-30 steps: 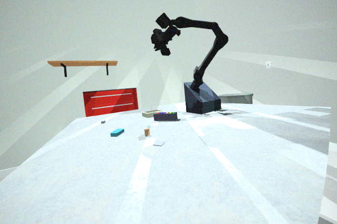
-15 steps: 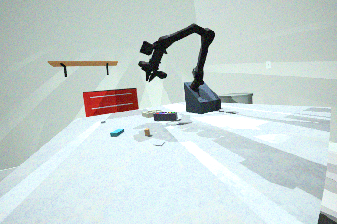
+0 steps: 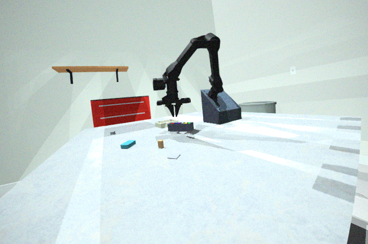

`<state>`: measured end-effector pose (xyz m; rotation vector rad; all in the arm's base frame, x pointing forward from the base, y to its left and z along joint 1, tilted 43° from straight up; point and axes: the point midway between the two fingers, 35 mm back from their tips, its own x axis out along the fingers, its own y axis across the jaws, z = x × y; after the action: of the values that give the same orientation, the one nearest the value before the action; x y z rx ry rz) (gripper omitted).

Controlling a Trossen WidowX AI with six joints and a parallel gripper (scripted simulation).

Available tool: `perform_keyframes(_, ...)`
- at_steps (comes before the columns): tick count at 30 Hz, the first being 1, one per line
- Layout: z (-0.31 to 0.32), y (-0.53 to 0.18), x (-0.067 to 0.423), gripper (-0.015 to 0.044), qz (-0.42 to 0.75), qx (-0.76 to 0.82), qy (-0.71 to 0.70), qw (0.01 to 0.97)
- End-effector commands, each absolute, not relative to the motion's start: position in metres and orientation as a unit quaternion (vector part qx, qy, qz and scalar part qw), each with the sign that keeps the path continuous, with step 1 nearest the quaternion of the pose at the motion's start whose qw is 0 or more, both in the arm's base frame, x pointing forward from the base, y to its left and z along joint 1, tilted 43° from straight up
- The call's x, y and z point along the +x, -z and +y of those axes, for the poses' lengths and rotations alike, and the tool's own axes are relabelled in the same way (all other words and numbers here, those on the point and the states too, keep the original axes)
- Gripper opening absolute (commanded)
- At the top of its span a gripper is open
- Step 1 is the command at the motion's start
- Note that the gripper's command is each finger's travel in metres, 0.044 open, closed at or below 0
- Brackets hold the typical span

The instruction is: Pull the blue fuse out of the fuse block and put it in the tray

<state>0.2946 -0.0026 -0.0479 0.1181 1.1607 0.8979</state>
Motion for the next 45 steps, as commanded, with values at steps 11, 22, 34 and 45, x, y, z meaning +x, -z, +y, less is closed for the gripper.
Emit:
perform_keyframes(11, 0.006, 0.051, 0.3, 0.0074, 0.522, 0.055, -0.413, 0.744)
perform_keyframes(22, 0.014, 0.058, 0.301, 0.0074, 0.522, 0.055, -0.413, 0.744)
perform_keyframes(34, 0.022, 0.066, 0.302, 0.0074, 0.522, 0.056, -0.413, 0.744)
perform_keyframes(45, 0.026, 0.07, 0.303, 0.0074, 0.522, 0.056, -0.413, 0.744)
